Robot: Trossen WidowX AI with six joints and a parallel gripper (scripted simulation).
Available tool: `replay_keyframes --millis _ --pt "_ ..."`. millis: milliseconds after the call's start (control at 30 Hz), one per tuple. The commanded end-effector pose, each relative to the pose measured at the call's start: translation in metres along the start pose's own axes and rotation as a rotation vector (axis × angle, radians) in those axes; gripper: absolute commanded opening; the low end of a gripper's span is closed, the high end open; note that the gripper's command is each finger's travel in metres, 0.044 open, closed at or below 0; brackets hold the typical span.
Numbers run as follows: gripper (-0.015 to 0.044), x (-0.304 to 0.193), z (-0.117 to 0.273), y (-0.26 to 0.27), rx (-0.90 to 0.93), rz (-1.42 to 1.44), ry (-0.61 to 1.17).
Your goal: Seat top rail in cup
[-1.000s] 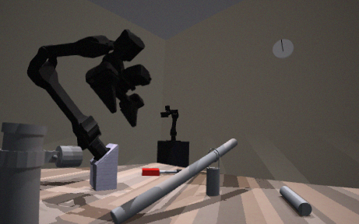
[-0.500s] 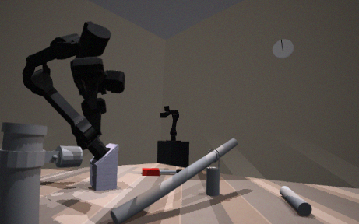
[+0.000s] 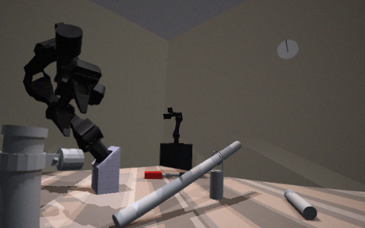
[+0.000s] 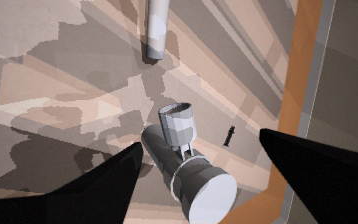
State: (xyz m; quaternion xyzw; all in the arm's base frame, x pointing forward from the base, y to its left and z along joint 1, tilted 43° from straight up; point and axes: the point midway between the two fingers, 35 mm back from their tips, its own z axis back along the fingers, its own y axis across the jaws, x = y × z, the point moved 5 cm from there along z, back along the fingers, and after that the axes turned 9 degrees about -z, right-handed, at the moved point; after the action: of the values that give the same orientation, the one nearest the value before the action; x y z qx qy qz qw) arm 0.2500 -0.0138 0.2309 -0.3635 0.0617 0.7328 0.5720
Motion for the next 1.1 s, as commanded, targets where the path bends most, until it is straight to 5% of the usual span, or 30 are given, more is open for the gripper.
replay_keyframes --millis 0,1067 --pt "0.044 -0.001 0.0 0.004 0.002 0.064 -0.009" --pt "0.044 -0.004 -0.055 0.016 0.001 0.062 -0.007"
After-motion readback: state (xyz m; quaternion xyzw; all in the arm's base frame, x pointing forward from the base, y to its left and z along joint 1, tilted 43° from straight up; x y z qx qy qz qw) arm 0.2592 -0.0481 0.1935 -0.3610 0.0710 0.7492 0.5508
